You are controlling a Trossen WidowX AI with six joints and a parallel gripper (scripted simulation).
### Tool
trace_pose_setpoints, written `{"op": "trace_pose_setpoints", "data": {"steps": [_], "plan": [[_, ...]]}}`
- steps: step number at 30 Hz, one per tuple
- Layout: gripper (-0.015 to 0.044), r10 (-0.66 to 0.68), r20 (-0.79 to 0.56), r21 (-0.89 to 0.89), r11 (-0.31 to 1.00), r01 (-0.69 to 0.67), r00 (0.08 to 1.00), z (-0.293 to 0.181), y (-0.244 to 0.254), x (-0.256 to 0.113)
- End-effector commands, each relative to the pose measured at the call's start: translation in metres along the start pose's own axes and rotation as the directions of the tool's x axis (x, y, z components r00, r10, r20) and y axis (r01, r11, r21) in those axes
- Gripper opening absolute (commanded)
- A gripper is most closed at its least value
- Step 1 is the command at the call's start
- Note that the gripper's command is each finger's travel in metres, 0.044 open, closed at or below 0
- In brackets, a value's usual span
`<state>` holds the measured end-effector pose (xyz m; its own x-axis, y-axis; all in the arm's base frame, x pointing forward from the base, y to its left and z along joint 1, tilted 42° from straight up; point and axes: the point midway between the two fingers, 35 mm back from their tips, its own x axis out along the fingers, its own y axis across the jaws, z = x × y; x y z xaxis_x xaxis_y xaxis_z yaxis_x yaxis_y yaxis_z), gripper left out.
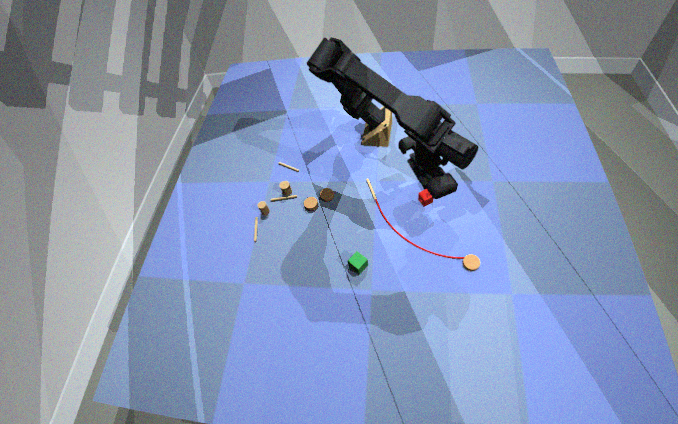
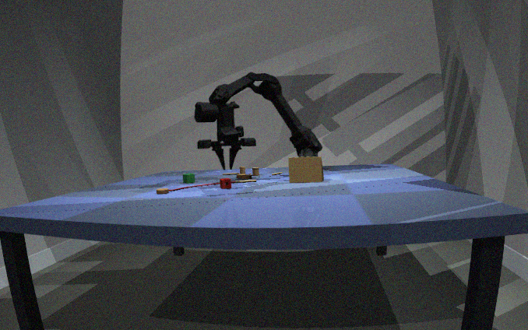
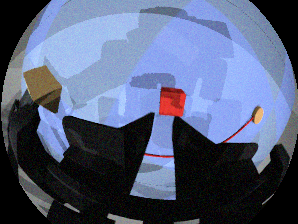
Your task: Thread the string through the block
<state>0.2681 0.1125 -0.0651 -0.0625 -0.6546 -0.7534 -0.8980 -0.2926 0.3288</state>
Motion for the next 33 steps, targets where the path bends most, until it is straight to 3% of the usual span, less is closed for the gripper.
{"op": "trace_pose_setpoints", "data": {"steps": [1,3,5,14,15,27,29,33], "plan": [[0.0184,0.0,0.0,0.0,1.0,0.0,1.0,0.0,0.0,0.0],[0.0236,0.0,0.0,0.0,1.0,0.0,1.0,0.0,0.0,0.0],[0.024,0.0,0.0,0.0,1.0,0.0,1.0,0.0,0.0,0.0],[0.0003,0.0,0.0,0.0,1.0,0.0,1.0,0.0,0.0,0.0],[0.0,0.0,0.0,0.0,1.0,0.0,1.0,0.0,0.0,0.0],[0.0,0.0,0.0,0.0,1.0,0.0,1.0,0.0,0.0,0.0],[0.0053,0.0,0.001,-0.053,0.999,0.0,1.0,-0.005,0.001,0.0],[0.0157,0.0,0.003,-0.359,0.934,0.001,1.0,-0.032,0.01,-0.002]]}}
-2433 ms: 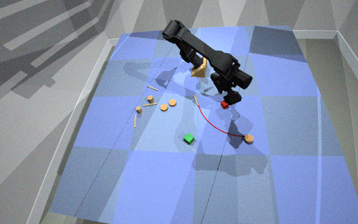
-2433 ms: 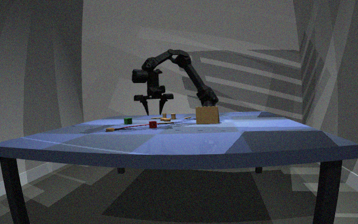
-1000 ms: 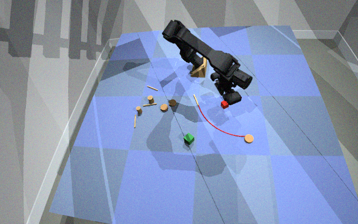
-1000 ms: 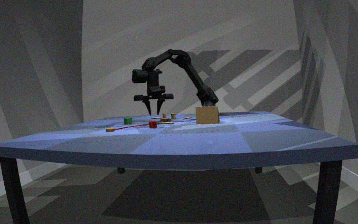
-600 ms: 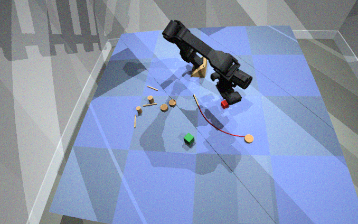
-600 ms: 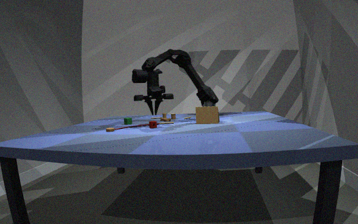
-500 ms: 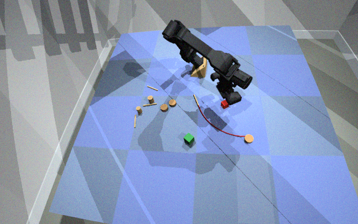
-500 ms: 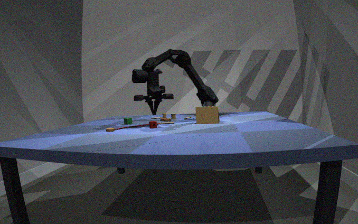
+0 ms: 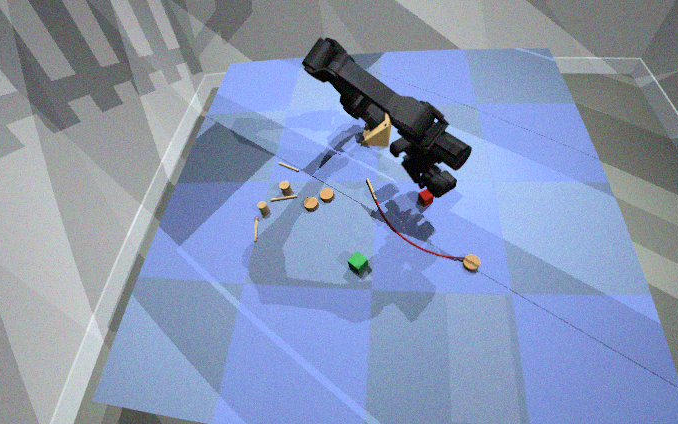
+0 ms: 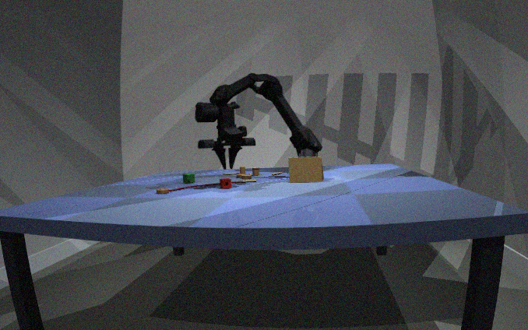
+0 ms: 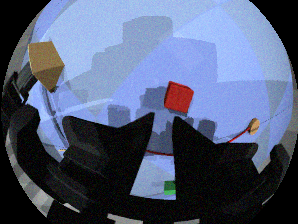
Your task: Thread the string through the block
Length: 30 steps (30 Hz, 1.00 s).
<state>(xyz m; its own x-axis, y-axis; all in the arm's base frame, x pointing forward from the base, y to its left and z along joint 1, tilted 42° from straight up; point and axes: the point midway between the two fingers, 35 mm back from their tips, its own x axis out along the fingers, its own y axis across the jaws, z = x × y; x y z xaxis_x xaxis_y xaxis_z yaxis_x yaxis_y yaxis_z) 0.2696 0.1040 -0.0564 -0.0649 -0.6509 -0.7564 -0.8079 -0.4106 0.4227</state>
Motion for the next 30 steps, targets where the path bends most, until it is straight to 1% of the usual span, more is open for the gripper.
{"op": "trace_pose_setpoints", "data": {"steps": [1,3,6,11,13,15,30], "plan": [[0.0184,0.0,-0.002,-0.27,0.963,-0.001,1.0,-0.025,0.014,-0.002],[0.0236,0.001,-0.002,-0.423,0.906,-0.002,1.0,-0.038,0.022,-0.002],[0.0315,0.003,-0.003,-0.631,0.776,-0.004,1.0,-0.055,0.035,-0.002],[0.044,0.008,-0.005,-0.888,0.46,-0.008,1.0,-0.082,0.059,0.0],[0.044,0.011,-0.006,-0.946,0.324,-0.01,1.0,-0.091,0.069,0.001],[0.044,0.012,-0.007,-0.962,0.274,-0.01,1.0,-0.094,0.072,0.001],[0.044,0.012,-0.007,-0.962,0.274,-0.01,1.0,-0.094,0.072,0.001]]}}
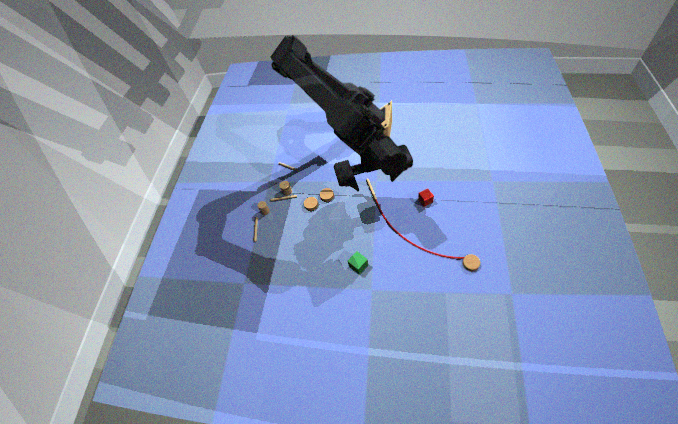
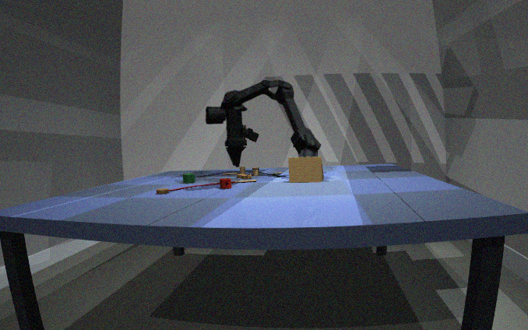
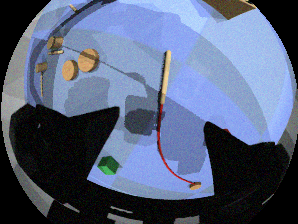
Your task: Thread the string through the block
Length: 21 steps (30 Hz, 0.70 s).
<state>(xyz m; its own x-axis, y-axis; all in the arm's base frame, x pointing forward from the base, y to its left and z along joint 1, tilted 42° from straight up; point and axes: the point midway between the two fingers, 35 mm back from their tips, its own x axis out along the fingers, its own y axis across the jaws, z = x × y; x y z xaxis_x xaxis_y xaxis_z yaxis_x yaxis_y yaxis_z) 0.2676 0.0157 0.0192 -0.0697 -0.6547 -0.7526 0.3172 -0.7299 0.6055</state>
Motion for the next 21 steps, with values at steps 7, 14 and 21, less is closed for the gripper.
{"op": "trace_pose_setpoints", "data": {"steps": [7,14,21], "plan": [[0.0282,0.007,0.004,-0.026,1.0,-0.007,1.0,0.0022,0.0015,0.0007],[0.0122,0.007,0.004,-0.026,1.0,-0.007,1.0,0.0022,0.0015,0.0007],[0.0122,0.007,0.004,-0.026,1.0,-0.007,1.0,0.0022,0.0015,0.0007]]}}
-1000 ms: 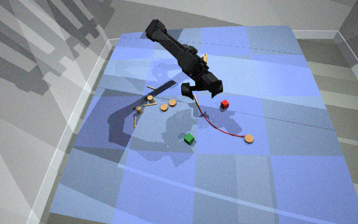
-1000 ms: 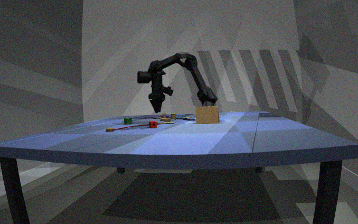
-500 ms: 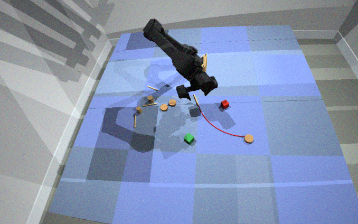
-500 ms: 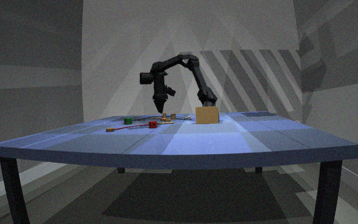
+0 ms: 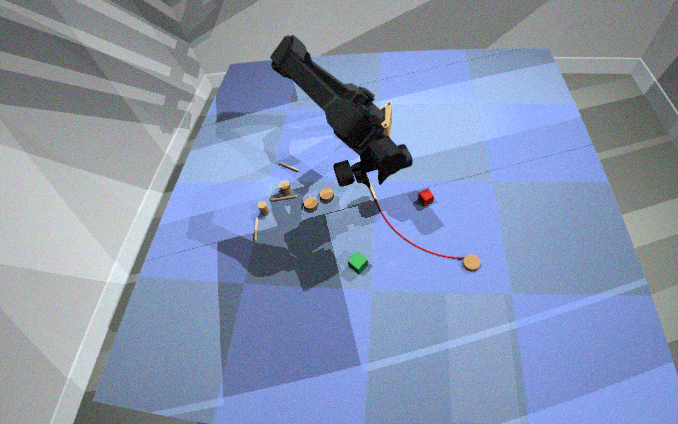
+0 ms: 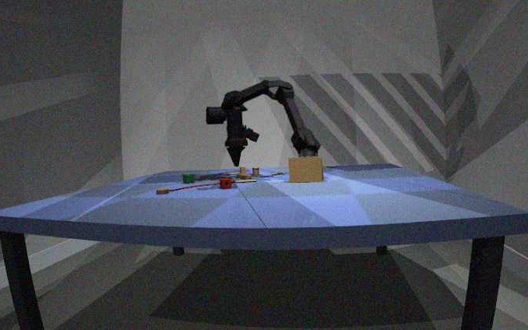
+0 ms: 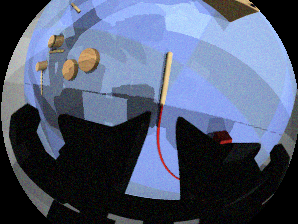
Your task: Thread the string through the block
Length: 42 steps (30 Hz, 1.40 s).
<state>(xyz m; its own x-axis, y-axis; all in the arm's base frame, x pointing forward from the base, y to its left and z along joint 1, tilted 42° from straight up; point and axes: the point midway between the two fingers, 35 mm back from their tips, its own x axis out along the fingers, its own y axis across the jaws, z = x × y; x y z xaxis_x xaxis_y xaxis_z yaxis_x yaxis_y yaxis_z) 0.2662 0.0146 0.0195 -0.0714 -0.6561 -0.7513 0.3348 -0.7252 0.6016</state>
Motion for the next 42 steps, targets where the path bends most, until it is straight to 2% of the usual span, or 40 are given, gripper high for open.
{"op": "trace_pose_setpoints", "data": {"steps": [1,42], "plan": [[0.0122,0.005,0.001,-0.008,1.0,-0.005,1.0,0.001,0.001,0.0],[0.0122,0.008,0.002,-0.007,1.0,-0.008,1.0,0.001,0.002,0.06]]}}
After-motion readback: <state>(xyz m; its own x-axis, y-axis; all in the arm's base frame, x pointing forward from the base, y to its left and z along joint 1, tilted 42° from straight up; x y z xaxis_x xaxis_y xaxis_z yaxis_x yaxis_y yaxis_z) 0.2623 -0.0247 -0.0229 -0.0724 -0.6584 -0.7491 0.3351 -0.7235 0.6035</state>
